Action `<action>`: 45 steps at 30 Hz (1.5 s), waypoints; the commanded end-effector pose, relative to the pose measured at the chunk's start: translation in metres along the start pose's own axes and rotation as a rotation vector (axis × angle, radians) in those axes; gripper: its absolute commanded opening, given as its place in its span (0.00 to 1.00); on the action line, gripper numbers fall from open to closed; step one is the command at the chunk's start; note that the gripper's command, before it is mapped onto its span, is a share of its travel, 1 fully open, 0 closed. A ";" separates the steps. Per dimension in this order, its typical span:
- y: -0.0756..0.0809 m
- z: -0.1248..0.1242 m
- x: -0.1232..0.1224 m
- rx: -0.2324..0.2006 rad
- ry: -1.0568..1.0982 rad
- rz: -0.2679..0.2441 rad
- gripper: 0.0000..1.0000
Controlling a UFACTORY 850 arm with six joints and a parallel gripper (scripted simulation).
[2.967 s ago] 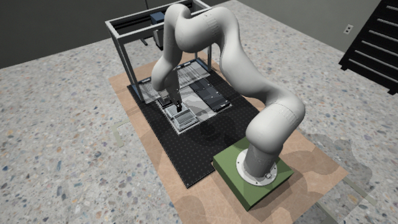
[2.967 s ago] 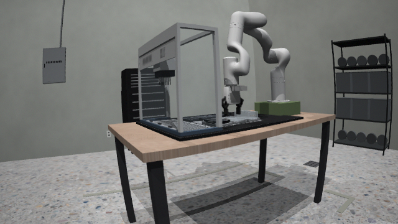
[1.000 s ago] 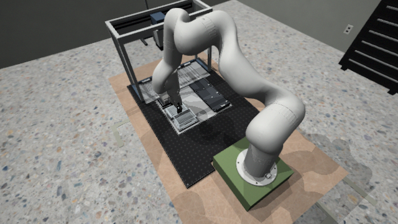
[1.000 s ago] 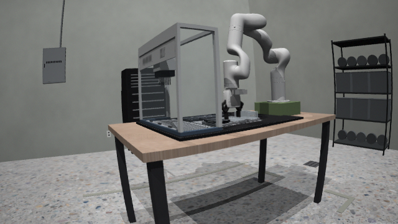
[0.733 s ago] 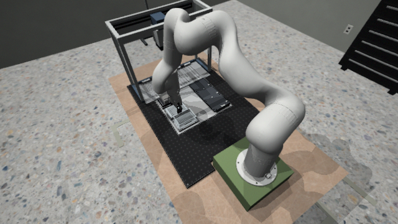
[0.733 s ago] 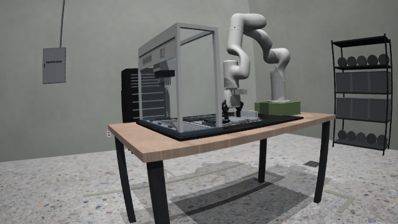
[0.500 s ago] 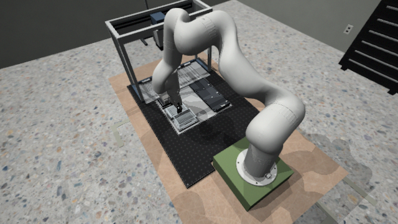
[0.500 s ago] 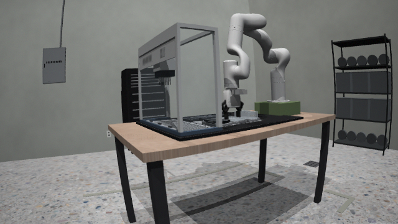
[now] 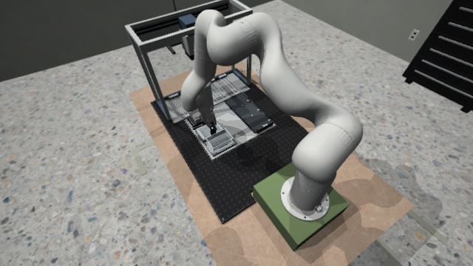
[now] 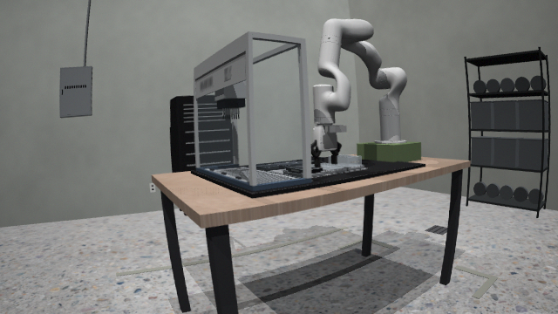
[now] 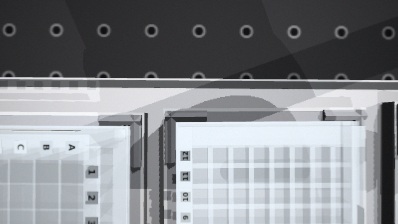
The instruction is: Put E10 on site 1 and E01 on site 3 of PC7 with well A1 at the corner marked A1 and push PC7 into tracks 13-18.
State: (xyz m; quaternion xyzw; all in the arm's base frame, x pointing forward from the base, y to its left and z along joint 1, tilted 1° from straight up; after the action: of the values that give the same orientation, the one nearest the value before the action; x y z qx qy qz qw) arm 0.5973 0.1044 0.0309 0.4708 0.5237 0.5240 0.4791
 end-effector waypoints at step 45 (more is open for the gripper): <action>0.020 0.001 0.000 -0.002 0.000 0.000 0.00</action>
State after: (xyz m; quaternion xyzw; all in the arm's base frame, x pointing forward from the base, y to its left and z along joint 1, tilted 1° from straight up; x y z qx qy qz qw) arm 0.5972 0.1045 0.0485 0.4707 0.5237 0.5240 0.4791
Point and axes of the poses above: the point where the finger pads meet when closed, its own y axis back along the fingers, its own z axis across the jaws, x = y × z, the point moved 8 cm from there along y, back along the fingers, and after that the axes turned 7 degrees about y, right-handed, at the moved point
